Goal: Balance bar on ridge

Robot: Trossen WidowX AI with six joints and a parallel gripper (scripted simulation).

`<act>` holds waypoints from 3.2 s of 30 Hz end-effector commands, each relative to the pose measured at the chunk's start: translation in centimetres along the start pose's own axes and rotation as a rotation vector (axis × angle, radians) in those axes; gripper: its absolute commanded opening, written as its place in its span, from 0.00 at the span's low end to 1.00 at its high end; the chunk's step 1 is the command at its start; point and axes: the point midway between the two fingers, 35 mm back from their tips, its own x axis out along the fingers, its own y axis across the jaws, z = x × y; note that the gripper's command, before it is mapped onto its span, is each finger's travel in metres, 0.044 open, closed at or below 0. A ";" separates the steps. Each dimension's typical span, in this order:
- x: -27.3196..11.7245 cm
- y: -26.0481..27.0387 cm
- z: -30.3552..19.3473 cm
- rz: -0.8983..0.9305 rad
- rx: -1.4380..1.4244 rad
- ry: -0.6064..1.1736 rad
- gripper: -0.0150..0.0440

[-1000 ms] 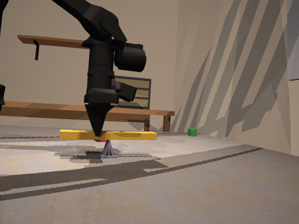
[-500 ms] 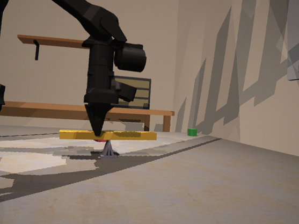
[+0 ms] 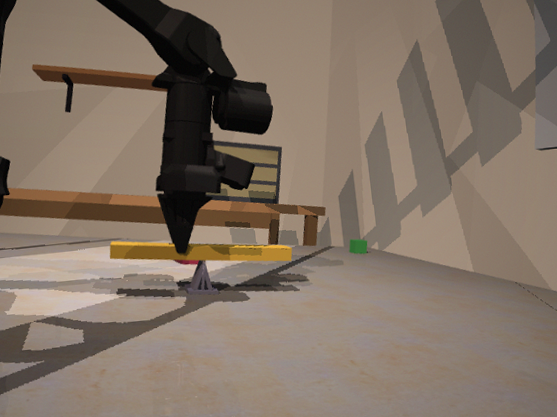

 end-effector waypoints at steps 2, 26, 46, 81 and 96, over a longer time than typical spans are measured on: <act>-0.1 0.0 0.0 0.000 -0.002 0.000 0.25; -0.1 0.0 0.0 0.000 -0.002 0.000 0.25; -0.1 0.0 0.0 0.000 0.000 0.001 0.25; -0.1 0.0 0.0 0.000 0.000 0.001 0.54; -0.1 0.0 0.0 0.000 0.000 0.001 0.54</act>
